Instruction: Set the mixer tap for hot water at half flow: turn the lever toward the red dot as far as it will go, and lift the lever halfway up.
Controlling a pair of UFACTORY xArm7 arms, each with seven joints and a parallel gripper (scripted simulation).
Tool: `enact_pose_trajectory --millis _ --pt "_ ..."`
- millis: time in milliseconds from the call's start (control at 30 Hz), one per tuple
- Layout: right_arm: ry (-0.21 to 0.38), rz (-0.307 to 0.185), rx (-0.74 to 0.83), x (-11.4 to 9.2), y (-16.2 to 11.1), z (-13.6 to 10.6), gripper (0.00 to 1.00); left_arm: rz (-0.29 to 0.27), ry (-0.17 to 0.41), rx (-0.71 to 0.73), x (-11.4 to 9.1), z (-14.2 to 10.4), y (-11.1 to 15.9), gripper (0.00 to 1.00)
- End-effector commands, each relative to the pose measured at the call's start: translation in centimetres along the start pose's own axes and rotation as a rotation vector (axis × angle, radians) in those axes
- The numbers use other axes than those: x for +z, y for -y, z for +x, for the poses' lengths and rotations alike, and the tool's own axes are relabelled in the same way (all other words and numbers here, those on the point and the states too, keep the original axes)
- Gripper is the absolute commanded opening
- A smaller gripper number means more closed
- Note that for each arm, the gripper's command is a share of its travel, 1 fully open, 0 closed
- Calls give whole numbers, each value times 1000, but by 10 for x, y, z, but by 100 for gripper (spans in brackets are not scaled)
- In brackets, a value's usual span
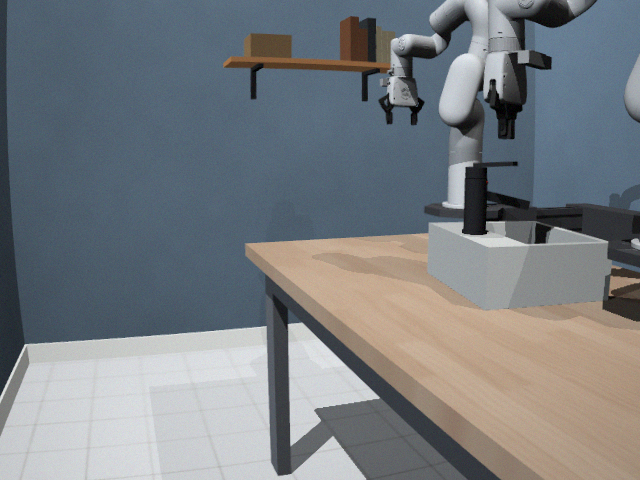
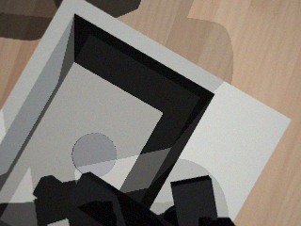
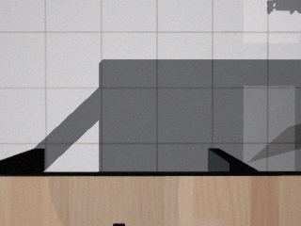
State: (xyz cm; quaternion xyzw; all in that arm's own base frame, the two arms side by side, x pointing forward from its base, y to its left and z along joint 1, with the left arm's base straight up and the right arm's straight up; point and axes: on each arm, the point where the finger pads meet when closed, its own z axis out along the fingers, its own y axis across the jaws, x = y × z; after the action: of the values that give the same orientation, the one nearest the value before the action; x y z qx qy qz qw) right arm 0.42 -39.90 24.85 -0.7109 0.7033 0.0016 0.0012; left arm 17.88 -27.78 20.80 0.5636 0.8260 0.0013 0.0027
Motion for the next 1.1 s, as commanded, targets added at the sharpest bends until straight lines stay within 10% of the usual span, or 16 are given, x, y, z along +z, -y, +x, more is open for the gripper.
enact_pose_trajectory --millis 0,1067 --pt "-4 1 0 -1 0 1 100 -1 7 167 -4 -1 0 0" --pt "-4 1 0 -1 0 1 100 -46 -4 2014 -21 0 1 0"
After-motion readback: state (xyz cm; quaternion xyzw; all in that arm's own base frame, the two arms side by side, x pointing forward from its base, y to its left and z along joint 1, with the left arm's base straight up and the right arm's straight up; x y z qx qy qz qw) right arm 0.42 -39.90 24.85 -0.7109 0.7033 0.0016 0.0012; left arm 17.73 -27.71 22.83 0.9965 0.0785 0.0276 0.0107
